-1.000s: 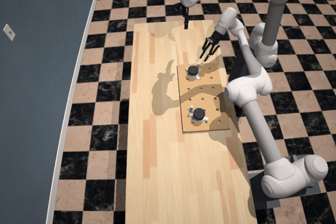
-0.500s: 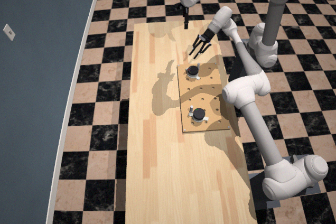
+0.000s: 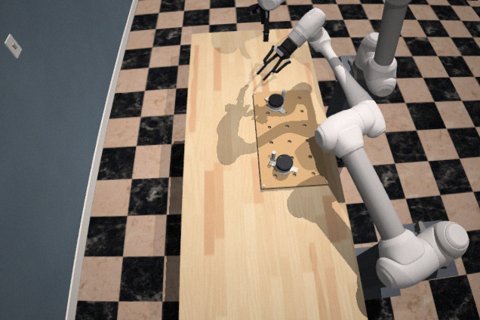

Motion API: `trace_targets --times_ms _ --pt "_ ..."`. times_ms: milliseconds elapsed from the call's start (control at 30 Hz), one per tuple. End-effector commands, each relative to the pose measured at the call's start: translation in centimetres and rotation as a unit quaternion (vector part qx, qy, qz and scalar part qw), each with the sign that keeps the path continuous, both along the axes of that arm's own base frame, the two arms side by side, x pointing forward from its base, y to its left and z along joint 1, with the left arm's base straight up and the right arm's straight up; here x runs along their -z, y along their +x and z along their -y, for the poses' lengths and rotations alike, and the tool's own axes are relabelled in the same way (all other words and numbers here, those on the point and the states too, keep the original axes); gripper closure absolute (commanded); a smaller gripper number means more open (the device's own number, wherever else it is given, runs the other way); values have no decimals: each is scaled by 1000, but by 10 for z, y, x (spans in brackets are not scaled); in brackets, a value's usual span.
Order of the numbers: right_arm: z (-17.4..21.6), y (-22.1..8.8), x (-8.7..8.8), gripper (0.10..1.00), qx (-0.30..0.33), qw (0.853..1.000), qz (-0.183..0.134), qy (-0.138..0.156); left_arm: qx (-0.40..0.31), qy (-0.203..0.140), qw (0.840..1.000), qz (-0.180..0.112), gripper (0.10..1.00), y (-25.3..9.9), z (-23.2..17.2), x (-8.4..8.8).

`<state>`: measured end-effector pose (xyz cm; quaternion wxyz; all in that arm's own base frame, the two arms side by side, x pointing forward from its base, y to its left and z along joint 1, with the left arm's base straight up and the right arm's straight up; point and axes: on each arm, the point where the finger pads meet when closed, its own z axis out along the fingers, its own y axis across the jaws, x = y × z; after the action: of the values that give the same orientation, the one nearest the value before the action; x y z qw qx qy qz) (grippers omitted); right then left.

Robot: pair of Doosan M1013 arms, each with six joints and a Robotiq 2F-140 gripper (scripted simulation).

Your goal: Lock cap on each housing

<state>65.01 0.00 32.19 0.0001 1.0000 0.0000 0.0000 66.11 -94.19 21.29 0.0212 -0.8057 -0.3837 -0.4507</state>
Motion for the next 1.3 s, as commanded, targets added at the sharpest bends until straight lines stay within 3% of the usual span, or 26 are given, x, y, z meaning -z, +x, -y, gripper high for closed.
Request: trace_targets --times_ms 0,433,1267 --pt "0 0 -1 98 0 1000 1 0 5 -9 1000 10 770 8 1 -8" --pt "0 0 -1 98 0 1000 1 0 14 -34 997 70 770 73 -13 -54" --pt "0 0 -1 98 0 1000 1 0 32 -49 990 131 770 141 -30 -97"
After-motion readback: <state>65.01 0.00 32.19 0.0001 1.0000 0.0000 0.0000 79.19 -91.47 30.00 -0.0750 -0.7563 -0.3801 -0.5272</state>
